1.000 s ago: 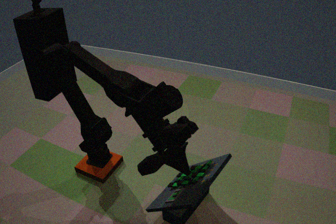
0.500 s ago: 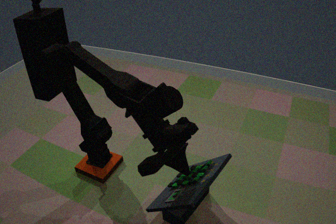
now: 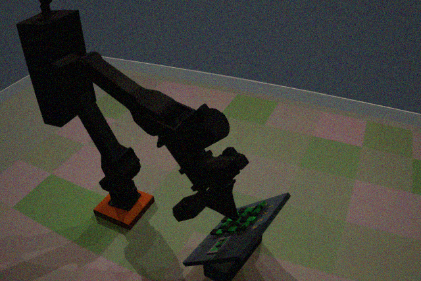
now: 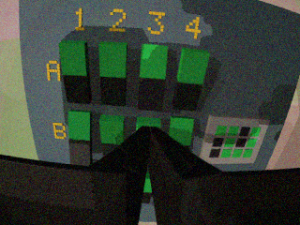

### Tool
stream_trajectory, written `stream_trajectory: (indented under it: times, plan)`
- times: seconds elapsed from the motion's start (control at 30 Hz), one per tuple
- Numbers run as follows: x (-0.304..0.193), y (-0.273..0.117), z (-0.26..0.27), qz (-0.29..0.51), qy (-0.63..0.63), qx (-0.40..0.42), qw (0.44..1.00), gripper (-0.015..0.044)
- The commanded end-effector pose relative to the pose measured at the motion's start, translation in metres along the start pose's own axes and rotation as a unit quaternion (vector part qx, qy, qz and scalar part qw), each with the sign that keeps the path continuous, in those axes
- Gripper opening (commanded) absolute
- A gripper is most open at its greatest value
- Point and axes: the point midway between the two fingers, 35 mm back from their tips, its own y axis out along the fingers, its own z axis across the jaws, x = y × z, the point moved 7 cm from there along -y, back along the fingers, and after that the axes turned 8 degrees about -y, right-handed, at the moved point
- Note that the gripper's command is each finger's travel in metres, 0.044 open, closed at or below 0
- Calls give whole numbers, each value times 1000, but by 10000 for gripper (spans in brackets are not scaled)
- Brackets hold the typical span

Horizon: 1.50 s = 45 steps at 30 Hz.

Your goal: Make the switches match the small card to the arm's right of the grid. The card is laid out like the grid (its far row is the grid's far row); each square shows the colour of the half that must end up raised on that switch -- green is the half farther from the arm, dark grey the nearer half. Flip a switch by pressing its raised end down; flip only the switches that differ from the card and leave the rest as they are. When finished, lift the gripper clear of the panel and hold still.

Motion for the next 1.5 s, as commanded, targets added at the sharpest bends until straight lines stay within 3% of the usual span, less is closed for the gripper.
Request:
stream_trajectory:
  times: [0.0, 1.47]
  plan:
    - [-1, 1, 0, 0, -2, 1, 1000, 0]
    - [1, -3, 0, -2, 0, 0, 1000, 0]
